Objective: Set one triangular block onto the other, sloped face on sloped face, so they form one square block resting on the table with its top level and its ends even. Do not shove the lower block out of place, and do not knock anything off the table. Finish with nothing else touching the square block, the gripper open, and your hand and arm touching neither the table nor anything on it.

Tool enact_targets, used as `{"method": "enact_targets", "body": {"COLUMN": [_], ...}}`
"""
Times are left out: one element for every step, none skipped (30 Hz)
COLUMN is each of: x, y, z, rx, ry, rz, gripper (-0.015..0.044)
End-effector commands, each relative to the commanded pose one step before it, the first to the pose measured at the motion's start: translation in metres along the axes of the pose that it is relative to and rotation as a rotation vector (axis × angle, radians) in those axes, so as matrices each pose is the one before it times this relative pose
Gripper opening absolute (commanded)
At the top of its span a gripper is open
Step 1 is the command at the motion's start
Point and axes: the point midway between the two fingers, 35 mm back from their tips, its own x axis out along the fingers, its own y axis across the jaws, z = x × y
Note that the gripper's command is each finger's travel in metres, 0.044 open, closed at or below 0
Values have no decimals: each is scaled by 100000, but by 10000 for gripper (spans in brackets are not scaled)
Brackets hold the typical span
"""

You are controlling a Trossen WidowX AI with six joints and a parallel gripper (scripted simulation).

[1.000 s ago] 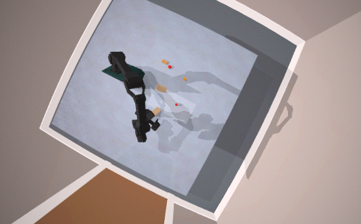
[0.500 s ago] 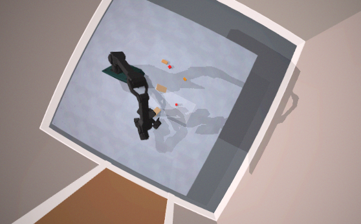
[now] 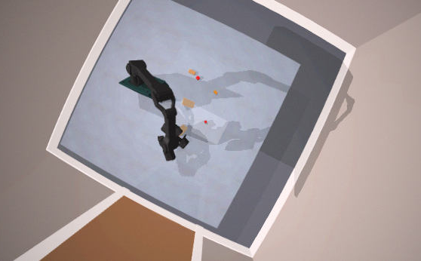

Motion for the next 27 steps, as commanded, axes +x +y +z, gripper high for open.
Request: {"method": "enact_targets", "body": {"x": [-67,0,0,0,0,0,0,0,0,0,0,0,0,0,0,0,0,-41,-102,-41,0,0,0,0,0,0,0], "y": [-75,0,0,0,0,0,0,0,0,0,0,0,0,0,0,0,0,26,65,26,0,0,0,0,0,0,0], "z": [238,0,0,0,0,0,0,0,0,0,0,0,0,0,0,0,0,-13,-31,-12,0,0,0,0,0,0,0], "rx": [152,0,0,0,0,0,0,0,0,0,0,0,0,0,0,0,0,-3,-9,-4,0,0,0,0,0,0,0], "ry": [-424,0,0,0,0,0,0,0,0,0,0,0,0,0,0,0,0,37,90,34,0,0,0,0,0,0,0], "rz": [-667,0,0,0,0,0,0,0,0,0,0,0,0,0,0,0,0,95,240,97,0,0,0,0,0,0,0], "gripper": [309,282,256,230,204,197,190,184,177,170,164,157,150,144,118,91,65,39,12,0,0,0,0,0,0,0,0]}}
